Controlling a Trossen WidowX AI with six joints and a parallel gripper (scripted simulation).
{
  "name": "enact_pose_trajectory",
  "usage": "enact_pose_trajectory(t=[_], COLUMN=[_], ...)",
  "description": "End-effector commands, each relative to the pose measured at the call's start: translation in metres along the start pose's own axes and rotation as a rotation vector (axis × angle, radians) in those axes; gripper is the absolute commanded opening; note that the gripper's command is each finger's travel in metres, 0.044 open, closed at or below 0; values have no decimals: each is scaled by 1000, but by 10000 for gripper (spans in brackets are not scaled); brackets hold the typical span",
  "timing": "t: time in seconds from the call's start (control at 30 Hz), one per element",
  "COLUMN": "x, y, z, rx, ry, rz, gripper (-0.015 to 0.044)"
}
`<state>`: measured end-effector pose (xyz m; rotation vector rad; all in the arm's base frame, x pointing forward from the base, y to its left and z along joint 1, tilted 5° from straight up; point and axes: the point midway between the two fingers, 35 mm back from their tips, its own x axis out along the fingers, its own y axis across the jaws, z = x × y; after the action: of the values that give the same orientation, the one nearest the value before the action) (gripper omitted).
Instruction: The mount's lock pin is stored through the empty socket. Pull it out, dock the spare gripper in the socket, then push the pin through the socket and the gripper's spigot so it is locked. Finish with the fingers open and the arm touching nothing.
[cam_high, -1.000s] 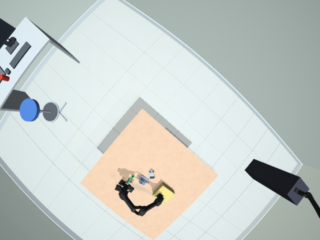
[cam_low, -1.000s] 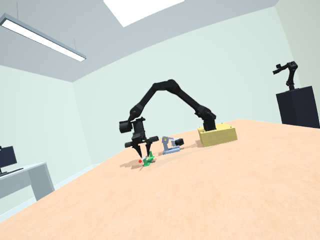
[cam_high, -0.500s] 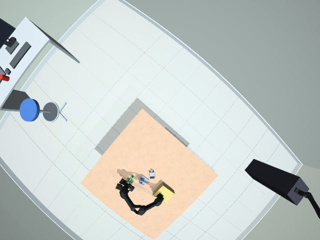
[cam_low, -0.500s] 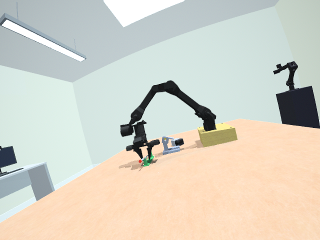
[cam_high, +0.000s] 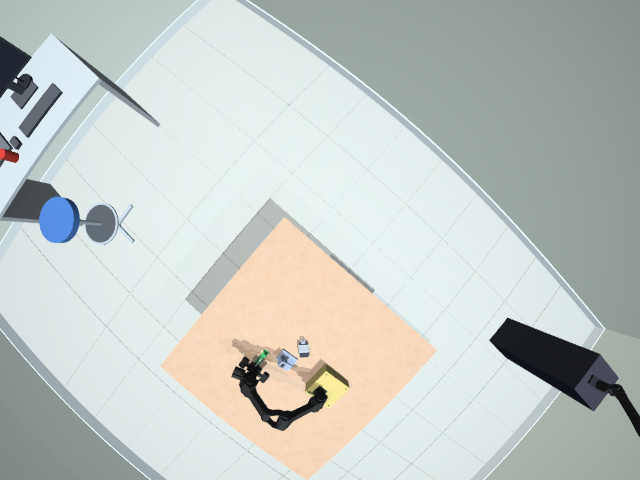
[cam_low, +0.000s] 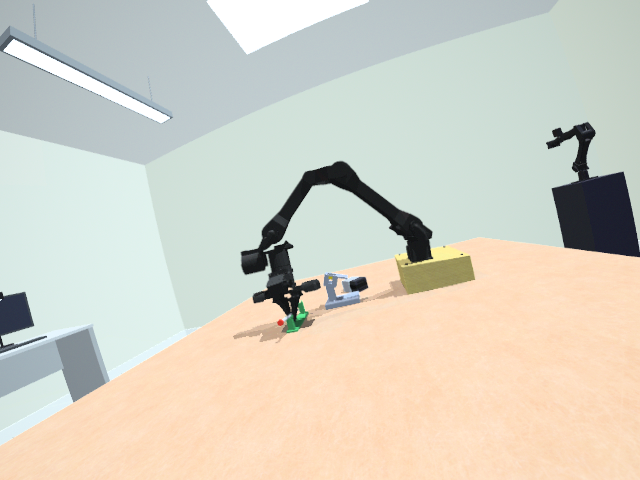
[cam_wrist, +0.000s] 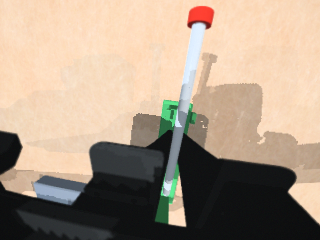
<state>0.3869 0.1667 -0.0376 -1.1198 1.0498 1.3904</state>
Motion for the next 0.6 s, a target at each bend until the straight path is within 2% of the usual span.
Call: enact_pose_trajectory(t=[0.0,0.57], x=[1,-19], y=[0,2], z=[-1,2], rx=[5,3], ry=[5,2], rz=[-1,8], gripper=[0,0])
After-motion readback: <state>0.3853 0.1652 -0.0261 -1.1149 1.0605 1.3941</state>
